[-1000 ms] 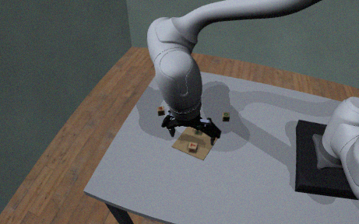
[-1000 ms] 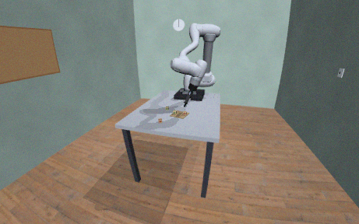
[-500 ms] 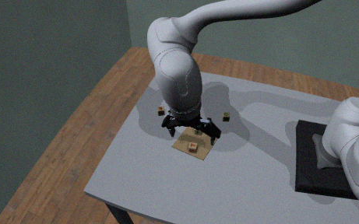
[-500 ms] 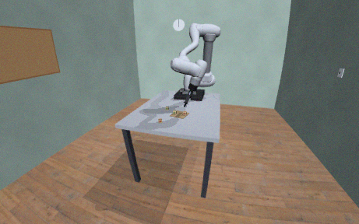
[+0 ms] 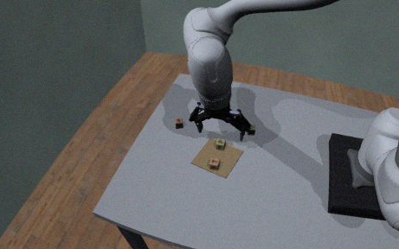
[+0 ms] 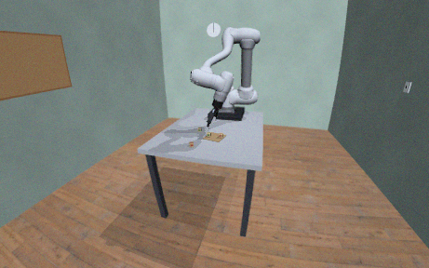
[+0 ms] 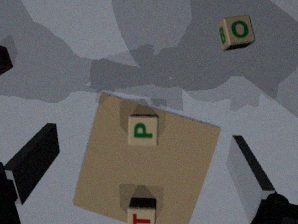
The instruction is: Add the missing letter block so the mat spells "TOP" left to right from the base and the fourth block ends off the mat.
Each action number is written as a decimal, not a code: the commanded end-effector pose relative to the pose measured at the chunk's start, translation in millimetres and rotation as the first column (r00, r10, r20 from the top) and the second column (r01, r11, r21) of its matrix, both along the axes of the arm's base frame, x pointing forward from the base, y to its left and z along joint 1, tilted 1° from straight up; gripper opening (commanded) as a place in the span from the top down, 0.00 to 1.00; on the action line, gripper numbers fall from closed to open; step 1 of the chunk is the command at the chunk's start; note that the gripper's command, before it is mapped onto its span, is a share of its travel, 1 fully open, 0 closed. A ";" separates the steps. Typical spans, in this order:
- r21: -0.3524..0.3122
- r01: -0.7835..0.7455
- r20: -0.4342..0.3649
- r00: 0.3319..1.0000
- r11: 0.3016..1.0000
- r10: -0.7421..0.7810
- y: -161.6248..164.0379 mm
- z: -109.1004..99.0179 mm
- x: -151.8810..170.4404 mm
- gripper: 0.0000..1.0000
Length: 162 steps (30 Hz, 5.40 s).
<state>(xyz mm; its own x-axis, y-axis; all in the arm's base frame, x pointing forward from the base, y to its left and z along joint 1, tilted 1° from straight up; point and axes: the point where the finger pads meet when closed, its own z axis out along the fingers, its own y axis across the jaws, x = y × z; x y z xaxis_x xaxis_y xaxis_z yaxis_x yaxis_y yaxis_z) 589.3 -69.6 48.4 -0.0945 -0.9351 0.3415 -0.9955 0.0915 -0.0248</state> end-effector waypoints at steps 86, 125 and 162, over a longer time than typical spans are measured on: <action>0.001 0.001 0.000 1.000 1.000 -0.001 -88.1 0.7 184.2 0.00; 0.000 0.001 0.000 1.000 1.000 -0.001 -104.6 35.0 -47.4 0.00; 0.001 0.001 0.000 1.000 1.000 -0.001 -102.7 33.5 -102.2 0.00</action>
<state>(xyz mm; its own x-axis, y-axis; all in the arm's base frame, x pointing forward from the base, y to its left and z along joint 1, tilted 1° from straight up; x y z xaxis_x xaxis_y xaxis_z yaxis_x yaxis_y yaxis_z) 487.2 -172.3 81.8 -0.0951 -0.9355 0.3404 -0.9954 0.0922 -0.0250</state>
